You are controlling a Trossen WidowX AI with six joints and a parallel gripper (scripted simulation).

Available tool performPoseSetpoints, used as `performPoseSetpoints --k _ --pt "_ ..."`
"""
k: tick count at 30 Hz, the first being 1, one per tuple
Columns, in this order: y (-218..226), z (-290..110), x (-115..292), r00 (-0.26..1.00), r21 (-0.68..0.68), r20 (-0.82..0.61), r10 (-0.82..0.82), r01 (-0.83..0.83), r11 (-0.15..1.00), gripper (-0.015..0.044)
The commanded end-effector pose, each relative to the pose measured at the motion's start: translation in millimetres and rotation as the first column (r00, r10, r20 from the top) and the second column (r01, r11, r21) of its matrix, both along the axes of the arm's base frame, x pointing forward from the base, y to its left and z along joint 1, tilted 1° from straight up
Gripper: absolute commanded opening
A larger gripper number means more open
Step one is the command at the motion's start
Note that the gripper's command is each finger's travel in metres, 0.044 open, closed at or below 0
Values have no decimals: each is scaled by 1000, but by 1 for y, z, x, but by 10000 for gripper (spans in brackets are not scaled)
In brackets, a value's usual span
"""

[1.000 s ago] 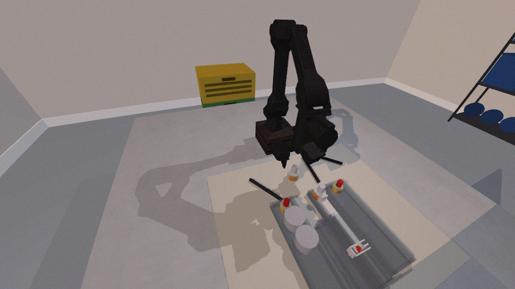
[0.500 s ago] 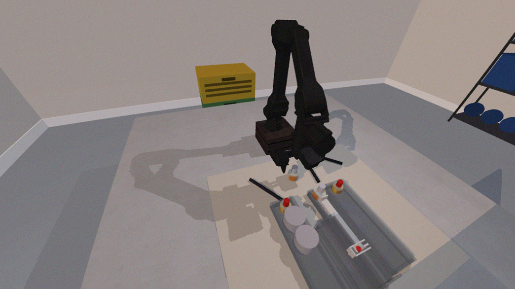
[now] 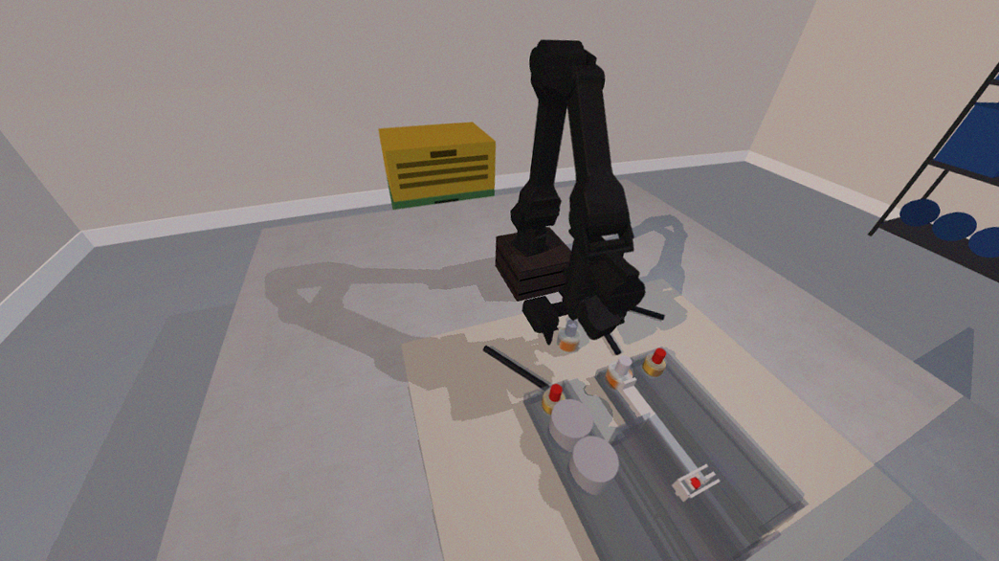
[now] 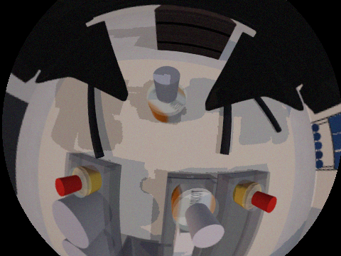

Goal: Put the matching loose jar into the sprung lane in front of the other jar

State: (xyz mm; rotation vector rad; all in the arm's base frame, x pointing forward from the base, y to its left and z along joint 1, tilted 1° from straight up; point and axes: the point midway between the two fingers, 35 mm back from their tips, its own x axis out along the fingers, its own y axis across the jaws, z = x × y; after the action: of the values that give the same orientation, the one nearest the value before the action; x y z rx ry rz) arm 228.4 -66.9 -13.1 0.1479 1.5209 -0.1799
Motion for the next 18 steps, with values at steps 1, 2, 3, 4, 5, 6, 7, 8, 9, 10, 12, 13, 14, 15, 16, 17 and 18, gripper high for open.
performPoseSetpoints --k 1,2,3,4,5,6,7,8,9,10,12,13,14,15,16,17,18 --pt "2 -8 -3 1000 8 -8 4 -4 1000 440" --pt "2 -8 -3 1000 8 -8 4 -4 1000 414" --pt "2 -8 -3 1000 8 -8 4 -4 1000 387" --pt "2 -8 -3 1000 8 -8 4 -4 1000 361" --pt "2 -8 -3 1000 8 -8 4 -4 1000 335" --pt "2 -8 -3 1000 8 -8 4 -4 1000 309" --pt "2 -8 -3 1000 8 -8 4 -4 1000 282" --pt "2 -8 -3 1000 8 -8 4 -4 1000 256" --pt "2 -8 -3 1000 8 -8 4 -4 1000 230" --pt "2 -8 -3 1000 8 -8 4 -4 1000 204" --pt "2 -8 -3 1000 8 -8 4 -4 1000 171" --pt "2 -8 -3 1000 8 -8 4 -4 1000 164" --pt "2 -8 -3 1000 8 -8 4 -4 1000 157" --pt "2 -8 -3 1000 8 -8 4 -4 1000 151" --pt "2 -8 -3 1000 8 -8 4 -4 1000 144" --pt "2 -8 -3 1000 8 -8 4 -4 1000 138" --pt "2 -8 -3 1000 8 -8 4 -4 1000 111"
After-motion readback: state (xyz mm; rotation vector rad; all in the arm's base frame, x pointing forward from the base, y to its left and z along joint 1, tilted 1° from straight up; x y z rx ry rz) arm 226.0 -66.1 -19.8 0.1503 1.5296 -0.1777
